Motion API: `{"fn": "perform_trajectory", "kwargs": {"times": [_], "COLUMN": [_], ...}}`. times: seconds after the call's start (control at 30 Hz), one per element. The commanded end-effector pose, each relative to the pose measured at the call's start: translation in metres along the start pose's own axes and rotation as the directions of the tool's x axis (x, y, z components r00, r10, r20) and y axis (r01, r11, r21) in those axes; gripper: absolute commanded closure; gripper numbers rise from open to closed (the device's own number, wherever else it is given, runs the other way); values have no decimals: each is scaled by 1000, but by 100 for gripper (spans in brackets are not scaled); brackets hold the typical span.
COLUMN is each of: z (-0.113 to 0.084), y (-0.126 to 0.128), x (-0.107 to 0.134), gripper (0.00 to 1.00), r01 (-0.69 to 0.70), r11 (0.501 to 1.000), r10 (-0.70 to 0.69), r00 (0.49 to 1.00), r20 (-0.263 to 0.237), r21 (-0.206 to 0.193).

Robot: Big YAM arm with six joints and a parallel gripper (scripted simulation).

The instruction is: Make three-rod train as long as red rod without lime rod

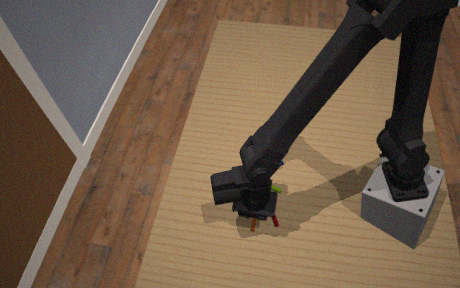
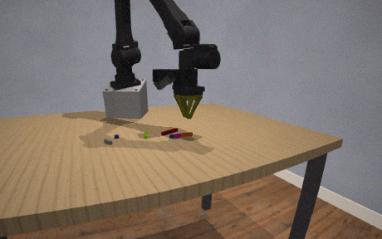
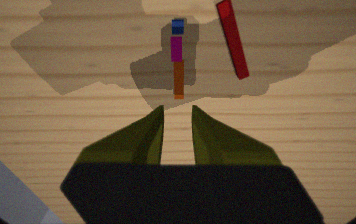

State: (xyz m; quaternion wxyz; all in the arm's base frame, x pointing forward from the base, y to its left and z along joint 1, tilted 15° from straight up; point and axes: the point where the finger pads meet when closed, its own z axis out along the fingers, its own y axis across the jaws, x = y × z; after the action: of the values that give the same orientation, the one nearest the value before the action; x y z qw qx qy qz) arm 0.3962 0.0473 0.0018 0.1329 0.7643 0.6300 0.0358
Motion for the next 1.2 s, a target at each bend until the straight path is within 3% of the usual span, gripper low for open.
{"fn": "perform_trajectory", "kwargs": {"times": [0.0, 0.13, 0.17, 0.23, 0.33, 0.4, 0.43, 1.17], "z": [-33, -42, -33, -31, -49, -44, -39, -46], "y": [22, 22, 16, 2, 13, 11, 10, 13], "x": [12, 12, 13, 8, 10, 10, 10, 11], "gripper": [76, 76, 76, 76, 76, 76, 0, 0], "r01": [-9, -9, -1, 4, -5, -2, 1, 0], "r11": [999, 999, 1000, 1000, 1000, 1000, 1000, 1000], "r10": [8, 8, 1, -4, 5, 2, -1, 0], "r00": [1000, 1000, 1000, 1000, 1000, 1000, 1000, 1000], "r20": [-17, -18, -5, 5, -13, -7, -3, -8], "r21": [-44, -45, -14, 11, -29, -15, -8, -19]}}
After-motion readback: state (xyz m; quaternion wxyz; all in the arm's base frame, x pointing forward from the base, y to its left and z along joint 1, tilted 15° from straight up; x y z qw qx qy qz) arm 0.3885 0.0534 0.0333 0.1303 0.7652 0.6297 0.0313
